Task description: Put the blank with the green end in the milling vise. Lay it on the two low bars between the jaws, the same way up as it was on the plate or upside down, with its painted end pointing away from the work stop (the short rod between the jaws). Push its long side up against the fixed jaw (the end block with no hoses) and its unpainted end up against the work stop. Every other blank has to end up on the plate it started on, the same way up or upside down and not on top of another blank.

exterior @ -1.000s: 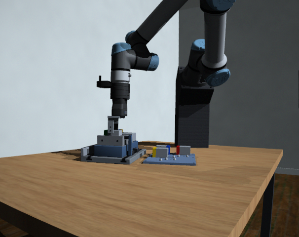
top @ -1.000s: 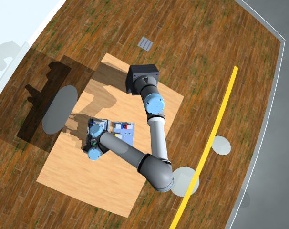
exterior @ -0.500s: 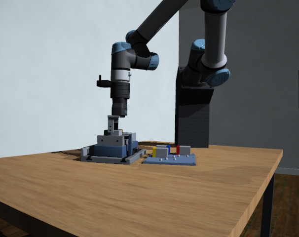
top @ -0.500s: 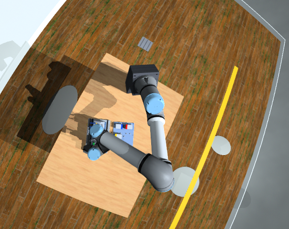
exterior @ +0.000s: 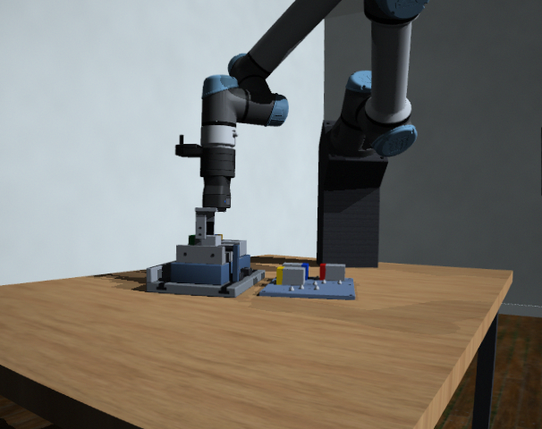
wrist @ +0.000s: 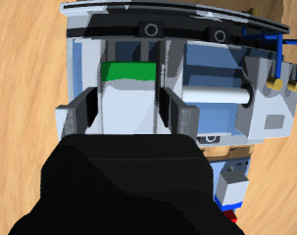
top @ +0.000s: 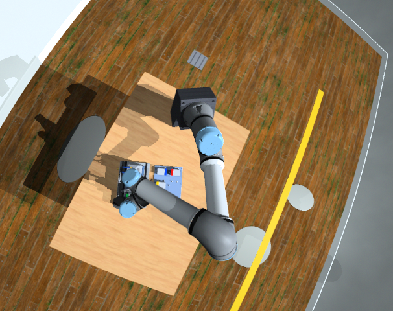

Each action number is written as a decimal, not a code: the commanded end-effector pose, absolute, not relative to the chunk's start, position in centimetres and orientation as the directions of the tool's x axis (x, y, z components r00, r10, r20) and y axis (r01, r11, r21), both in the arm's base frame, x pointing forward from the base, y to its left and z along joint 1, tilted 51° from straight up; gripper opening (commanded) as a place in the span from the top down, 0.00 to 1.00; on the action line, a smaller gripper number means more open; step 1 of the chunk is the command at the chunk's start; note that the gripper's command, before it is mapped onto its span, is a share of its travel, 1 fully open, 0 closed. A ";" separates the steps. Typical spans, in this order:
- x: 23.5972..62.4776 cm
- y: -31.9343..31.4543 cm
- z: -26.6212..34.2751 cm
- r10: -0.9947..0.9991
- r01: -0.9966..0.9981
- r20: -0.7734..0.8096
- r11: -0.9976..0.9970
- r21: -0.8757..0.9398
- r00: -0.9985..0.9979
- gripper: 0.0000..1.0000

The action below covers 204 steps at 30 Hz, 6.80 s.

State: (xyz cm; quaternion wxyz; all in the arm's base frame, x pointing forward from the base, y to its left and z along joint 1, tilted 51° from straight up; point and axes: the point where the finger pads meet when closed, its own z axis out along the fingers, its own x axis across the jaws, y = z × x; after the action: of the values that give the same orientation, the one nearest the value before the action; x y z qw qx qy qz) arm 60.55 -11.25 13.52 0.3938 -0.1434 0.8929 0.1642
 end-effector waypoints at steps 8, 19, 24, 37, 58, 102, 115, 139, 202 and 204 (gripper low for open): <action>60.4 -11.4 13.7 -0.127 -0.385 -0.751 0.905 0.179 -0.648 0.00; 60.3 -11.5 13.9 -0.127 -0.385 -0.751 0.905 0.179 -0.648 0.00; 60.3 -11.5 13.9 -0.127 -0.385 -0.751 0.905 0.179 -0.648 0.00; 60.1 -11.6 14.0 -0.127 -0.385 -0.751 0.905 0.179 -0.648 0.00; 59.8 -11.8 14.3 -0.127 -0.385 -0.751 0.905 0.179 -0.648 0.00; 54.0 -15.3 19.9 -0.127 -0.385 -0.751 0.905 0.179 -0.648 0.00; 54.1 -15.3 19.8 -0.127 -0.385 -0.751 0.905 0.179 -0.648 0.00; 54.5 -15.0 19.4 -0.127 -0.385 -0.751 0.905 0.179 -0.648 0.00; 54.6 -15.0 19.3 -0.127 -0.385 -0.751 0.905 0.179 -0.648 0.00; 54.6 -15.0 19.3 -0.127 -0.385 -0.751 0.905 0.179 -0.648 0.00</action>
State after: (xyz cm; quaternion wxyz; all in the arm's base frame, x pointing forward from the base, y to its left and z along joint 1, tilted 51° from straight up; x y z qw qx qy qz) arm 54.58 -14.94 19.30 0.3938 -0.1435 0.8929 0.1642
